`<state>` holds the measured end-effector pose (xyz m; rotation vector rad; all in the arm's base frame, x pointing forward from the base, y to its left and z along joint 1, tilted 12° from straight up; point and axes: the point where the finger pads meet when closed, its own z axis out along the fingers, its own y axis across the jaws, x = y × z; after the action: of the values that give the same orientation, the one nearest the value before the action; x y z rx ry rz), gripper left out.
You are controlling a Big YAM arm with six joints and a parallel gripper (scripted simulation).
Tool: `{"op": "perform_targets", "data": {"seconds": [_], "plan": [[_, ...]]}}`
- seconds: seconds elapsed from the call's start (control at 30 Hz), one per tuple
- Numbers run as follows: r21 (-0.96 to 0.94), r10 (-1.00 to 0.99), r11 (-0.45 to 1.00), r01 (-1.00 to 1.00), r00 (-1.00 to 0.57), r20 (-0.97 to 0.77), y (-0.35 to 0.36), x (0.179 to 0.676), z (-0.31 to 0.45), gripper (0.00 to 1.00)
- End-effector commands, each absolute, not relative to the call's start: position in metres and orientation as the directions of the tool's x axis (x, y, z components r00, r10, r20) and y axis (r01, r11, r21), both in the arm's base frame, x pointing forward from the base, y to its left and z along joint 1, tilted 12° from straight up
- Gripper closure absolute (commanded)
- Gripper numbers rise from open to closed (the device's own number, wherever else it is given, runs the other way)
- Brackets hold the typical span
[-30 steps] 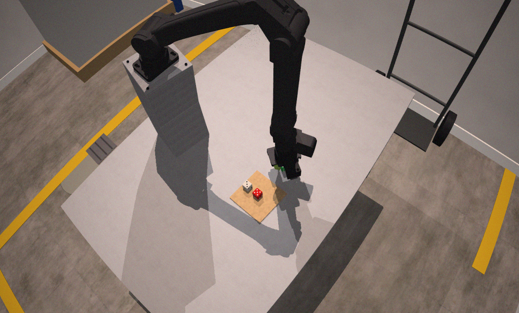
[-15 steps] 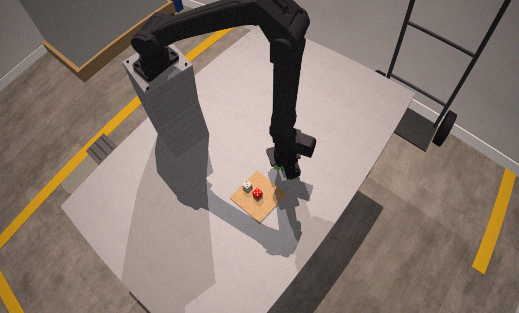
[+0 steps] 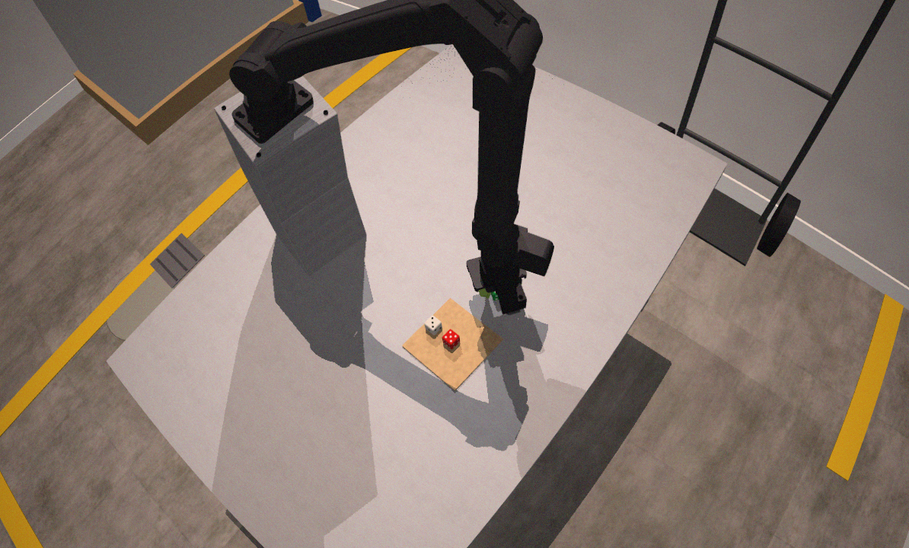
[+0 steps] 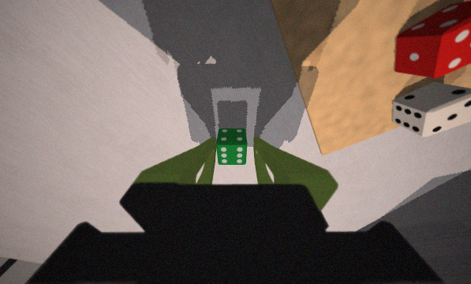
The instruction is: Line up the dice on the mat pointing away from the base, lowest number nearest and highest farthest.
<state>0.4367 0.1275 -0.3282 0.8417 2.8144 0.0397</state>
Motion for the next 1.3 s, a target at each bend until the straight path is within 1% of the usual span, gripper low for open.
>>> {"op": "perform_targets", "data": {"seconds": [0.0, 0.3, 0.33, 1.27], "plan": [[0.087, 0.545, 0.838, 0.539, -0.817, -0.188, 0.1242, 0.4378, -0.3324, 0.61], [0.087, 0.545, 0.838, 0.539, -0.817, -0.188, 0.1242, 0.4378, -0.3324, 0.61], [0.087, 0.545, 0.838, 0.539, -0.817, -0.188, 0.1242, 0.4378, -0.3324, 0.8], [0.086, 0.546, 0.837, 0.54, -0.817, -0.188, 0.1242, 0.4377, -0.3324, 0.8]]}}
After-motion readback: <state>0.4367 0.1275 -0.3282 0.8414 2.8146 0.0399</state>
